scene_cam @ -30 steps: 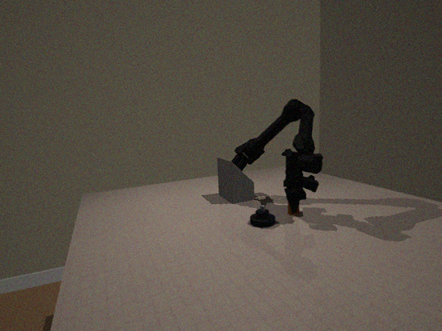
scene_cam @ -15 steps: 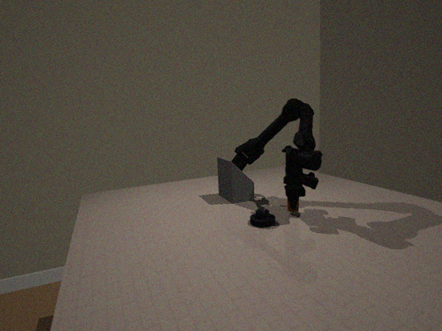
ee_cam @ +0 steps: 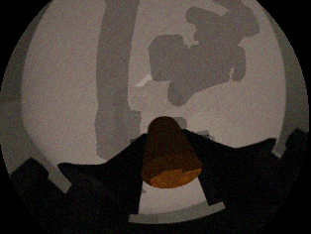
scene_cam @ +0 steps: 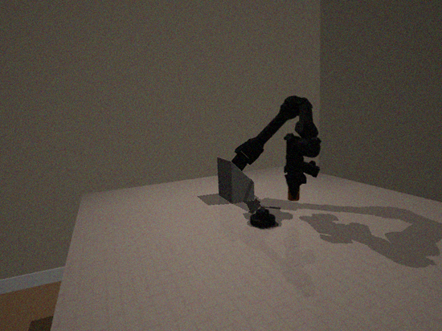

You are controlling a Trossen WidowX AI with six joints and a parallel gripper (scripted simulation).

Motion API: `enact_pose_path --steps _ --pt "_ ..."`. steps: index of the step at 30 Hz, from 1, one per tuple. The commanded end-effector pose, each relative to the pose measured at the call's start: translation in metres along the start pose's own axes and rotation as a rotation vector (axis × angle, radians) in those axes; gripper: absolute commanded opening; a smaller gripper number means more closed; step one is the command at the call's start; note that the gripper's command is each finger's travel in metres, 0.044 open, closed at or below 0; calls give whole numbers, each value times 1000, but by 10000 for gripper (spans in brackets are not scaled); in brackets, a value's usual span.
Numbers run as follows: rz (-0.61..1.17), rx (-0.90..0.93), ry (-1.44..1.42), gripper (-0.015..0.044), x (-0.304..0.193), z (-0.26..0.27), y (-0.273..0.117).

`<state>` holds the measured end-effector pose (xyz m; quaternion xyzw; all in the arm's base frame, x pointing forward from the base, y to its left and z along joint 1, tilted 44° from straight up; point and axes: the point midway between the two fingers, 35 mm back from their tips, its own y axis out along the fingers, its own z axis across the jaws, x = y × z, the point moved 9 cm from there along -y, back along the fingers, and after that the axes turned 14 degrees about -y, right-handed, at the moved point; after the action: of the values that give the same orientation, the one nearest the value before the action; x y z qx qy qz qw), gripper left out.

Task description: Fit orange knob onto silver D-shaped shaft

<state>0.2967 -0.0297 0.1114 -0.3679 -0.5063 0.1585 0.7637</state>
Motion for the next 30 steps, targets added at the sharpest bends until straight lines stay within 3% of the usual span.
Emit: enact_pose_path --steps 1,23,30 --pt "2 -7 -9 0 1 -2 -12" --pt "-7 -2 -10 0 -3 -3 -80" --pt "-7 -2 -10 0 -12 -9 -79"
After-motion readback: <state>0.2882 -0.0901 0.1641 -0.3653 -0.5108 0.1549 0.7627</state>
